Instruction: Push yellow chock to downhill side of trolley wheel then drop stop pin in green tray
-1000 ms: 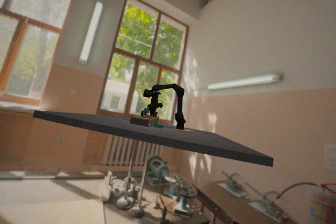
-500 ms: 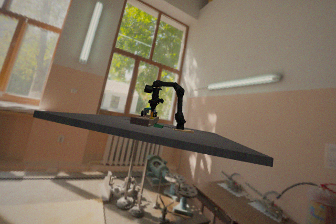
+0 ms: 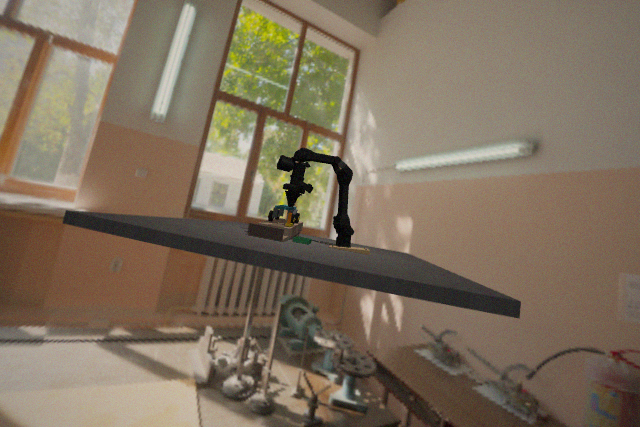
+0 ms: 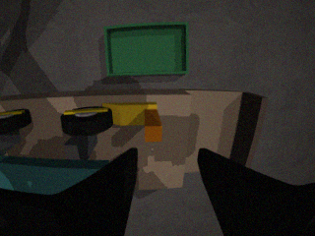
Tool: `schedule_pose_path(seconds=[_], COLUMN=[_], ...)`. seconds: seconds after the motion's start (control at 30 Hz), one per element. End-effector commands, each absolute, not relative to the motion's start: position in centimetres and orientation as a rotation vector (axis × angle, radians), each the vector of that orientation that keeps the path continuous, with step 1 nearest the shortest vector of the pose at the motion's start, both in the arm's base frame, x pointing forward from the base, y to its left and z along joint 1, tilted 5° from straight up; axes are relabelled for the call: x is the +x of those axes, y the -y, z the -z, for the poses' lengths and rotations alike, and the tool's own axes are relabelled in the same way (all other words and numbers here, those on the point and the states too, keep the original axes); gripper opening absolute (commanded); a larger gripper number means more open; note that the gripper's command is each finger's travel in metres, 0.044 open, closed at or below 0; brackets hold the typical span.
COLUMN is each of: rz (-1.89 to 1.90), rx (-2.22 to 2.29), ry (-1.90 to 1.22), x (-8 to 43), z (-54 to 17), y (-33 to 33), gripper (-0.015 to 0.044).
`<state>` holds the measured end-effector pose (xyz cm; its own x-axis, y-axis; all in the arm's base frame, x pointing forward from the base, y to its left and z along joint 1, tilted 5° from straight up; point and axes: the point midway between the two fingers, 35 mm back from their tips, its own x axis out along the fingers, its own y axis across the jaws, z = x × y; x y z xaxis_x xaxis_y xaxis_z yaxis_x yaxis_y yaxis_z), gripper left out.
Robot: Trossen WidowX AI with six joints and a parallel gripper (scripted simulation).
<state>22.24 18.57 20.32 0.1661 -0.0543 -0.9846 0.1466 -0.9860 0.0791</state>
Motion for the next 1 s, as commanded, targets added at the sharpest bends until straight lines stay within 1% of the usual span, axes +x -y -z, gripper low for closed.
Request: schedule_pose_path(seconds=[0.0,0.3,0.53,0.9,0.97], rz=[1.955,2.029,2.03,1.852,1.812], rx=[2.396,2.63,2.764,2.828,2.82], ry=[0.047,0.587,1.092,2.015,2.13], x=[23.6,26.7,28.4,29.3,29.2], z=[-21.5,-22.8,-23.8,-25.4,-25.6], y=[-17.0,-11.8,-7.0,1.4,2.3], gripper=[0.019,0.019,0.019,0.019,0.019])
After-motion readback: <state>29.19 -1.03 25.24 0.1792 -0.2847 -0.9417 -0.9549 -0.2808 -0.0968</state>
